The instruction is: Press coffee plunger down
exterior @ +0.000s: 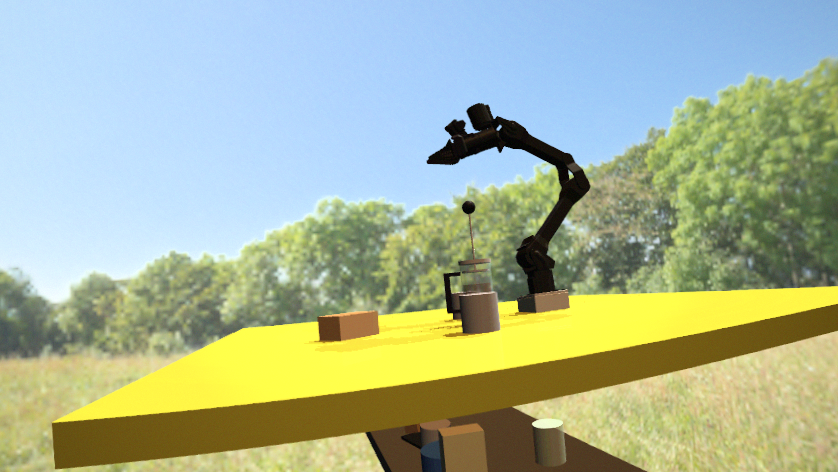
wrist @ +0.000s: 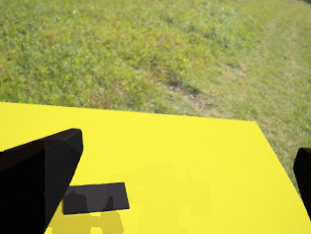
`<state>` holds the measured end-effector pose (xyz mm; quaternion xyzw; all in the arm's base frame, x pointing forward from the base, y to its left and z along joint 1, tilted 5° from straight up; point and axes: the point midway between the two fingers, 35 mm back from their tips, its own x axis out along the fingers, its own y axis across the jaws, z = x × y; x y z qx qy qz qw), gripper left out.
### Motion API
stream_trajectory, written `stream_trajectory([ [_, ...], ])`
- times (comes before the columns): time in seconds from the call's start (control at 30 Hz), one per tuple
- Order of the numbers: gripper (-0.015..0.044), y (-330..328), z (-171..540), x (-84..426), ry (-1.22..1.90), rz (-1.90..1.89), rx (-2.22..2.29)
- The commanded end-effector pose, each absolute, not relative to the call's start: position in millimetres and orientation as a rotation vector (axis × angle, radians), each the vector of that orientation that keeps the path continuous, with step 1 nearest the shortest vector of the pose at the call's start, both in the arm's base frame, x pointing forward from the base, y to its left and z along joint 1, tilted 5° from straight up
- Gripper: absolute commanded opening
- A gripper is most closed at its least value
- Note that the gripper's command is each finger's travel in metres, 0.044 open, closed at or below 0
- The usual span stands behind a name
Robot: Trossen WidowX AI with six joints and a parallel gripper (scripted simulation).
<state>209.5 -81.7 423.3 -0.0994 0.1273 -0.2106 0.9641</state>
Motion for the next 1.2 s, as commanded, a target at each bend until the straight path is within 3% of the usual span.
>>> stream_trajectory([
  [0.0, 0.0440, -48.7, 401.8, 219.1, 0.300, -0.285, -0.165],
  [0.5, 0.0440, 88.6, 321.1, 199.4, 0.507, 0.272, -0.158],
  [0.9, 0.0440, 88.3, 259.4, 199.7, 0.515, 0.289, -0.161],
  [1.17, 0.0440, 89.8, 256.1, 205.1, 0.515, 0.288, -0.161],
])
